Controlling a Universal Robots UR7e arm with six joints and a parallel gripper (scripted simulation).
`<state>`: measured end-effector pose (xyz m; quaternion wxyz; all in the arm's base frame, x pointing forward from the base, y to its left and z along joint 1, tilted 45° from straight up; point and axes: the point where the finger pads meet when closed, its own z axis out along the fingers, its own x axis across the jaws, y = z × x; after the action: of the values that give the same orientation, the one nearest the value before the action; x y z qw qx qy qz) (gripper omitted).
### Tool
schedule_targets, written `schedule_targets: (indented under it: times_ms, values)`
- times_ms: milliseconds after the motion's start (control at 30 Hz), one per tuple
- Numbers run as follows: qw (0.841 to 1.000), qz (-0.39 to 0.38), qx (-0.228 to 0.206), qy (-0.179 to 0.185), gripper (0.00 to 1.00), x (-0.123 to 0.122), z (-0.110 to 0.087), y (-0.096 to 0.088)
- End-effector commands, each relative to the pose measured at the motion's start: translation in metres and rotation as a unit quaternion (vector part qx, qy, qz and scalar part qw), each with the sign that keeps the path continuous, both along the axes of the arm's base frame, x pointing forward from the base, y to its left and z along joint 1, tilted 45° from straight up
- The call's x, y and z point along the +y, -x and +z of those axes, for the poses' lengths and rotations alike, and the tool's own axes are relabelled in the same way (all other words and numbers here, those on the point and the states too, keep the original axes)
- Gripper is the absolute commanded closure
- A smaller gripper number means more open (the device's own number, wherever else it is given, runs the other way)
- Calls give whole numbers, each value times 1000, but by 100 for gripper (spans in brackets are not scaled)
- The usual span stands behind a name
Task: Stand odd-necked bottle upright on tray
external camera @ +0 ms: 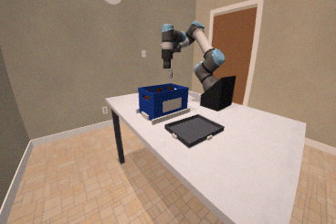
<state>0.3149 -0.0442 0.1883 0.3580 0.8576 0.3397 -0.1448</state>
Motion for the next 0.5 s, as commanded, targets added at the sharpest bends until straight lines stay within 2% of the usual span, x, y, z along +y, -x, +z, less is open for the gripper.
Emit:
schedule_targets:
  times_ms: [0,467]
  values:
    - [1000,0,2,0,0,0,-1,1]
    - [1000,-1,3,0,0,-3,-4,2]
